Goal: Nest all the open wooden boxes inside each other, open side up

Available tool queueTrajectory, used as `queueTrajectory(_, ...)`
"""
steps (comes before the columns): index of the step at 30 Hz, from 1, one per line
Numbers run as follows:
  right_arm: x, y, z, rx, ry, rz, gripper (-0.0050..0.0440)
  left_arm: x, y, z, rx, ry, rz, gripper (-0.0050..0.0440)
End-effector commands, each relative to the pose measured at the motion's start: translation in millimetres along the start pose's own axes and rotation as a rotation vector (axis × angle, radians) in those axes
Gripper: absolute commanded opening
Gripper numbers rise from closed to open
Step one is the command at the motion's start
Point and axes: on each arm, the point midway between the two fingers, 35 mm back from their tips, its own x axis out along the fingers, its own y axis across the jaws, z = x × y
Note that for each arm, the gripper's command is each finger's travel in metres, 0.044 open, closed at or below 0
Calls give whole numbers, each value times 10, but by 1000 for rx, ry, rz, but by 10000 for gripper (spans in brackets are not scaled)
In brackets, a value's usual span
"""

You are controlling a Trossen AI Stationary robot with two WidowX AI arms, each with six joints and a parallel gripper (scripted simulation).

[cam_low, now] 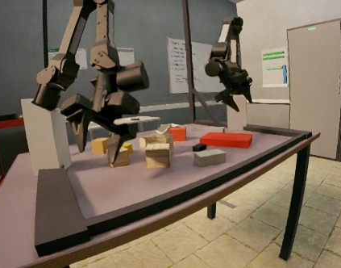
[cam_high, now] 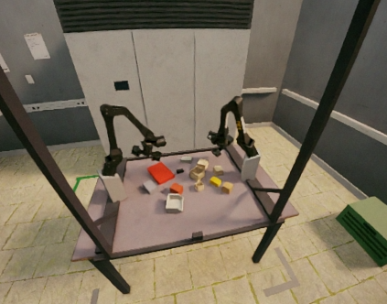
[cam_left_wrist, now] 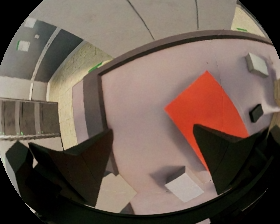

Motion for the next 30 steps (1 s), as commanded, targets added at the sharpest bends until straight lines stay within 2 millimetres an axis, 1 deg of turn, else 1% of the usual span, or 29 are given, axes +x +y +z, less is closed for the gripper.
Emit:
queueTrajectory(1, -199, 480, 159, -102, -137, 227, 400, -221, -360, -206, 223, 53, -127, 400)
queueTrajectory(4, -424, 804, 230, -185, -233, 381, 400, -398, -549, -404, 393, 81, -217, 400)
queueTrajectory(7, -689, 1088, 269, -269, -334, 530, 400, -583, -697, -609, 558, 102, -305, 400)
queueTrajectory(9, -689, 1088, 269, -269, -334, 530, 400, -583, -697, -609, 558, 102, -305, 400)
queueTrajectory(10, -801, 1180, 304, -303, -397, 601, 400, -648, -738, -680, 613, 107, -334, 400)
queueTrajectory(11, -957, 1301, 306, -347, -454, 675, 400, -747, -794, -788, 695, 115, -378, 400)
queueTrajectory(13, -1255, 1497, 259, -407, -517, 763, 400, -941, -873, -995, 839, 124, -456, 400)
queueTrajectory(16, -1528, 1621, 252, -485, -648, 905, 400, -1092, -912, -1154, 966, 130, -524, 400)
queueTrajectory(17, -1589, 1645, 241, -503, -676, 936, 400, -1128, -919, -1192, 993, 131, -539, 400)
queueTrajectory(26, -1590, 1659, 223, -511, -674, 942, 400, -1140, -921, -1204, 1002, 131, -544, 400)
queueTrajectory(27, -1596, 1657, 260, -501, -678, 937, 400, -1124, -900, -1193, 993, 128, -540, 400)
queueTrajectory(30, -1582, 1677, 253, -496, -663, 940, 400, -1124, -900, -1193, 993, 128, -540, 400)
